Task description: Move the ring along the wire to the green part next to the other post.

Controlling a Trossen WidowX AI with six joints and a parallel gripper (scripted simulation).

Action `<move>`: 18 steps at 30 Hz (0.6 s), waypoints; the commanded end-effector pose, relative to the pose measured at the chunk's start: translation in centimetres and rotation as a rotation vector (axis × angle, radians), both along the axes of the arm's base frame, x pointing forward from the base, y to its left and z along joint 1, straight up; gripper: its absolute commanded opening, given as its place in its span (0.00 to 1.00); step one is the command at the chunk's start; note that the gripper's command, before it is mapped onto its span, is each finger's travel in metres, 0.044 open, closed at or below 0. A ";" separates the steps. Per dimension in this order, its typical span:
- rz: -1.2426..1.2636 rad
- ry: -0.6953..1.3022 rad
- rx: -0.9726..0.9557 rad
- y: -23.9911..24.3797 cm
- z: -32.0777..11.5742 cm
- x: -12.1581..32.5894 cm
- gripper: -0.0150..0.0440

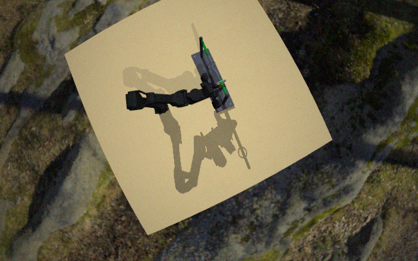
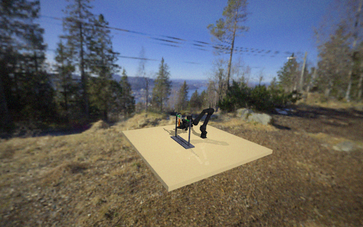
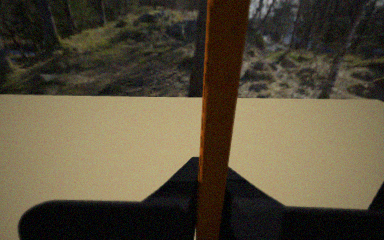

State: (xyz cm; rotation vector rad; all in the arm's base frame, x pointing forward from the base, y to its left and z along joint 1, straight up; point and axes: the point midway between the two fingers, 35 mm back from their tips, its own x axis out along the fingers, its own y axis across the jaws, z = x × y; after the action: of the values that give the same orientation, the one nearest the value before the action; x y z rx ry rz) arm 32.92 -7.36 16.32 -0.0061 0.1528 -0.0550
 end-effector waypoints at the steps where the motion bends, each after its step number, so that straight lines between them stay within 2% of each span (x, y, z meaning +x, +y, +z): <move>1: -0.003 0.001 -0.001 0.0 0.0 0.0 0.00; 18: 0.000 0.004 0.002 1.7 0.0 0.1 0.00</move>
State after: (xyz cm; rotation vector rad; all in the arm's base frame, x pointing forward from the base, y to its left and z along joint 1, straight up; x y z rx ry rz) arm 33.06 -6.01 16.30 -0.0079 0.1574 -0.0528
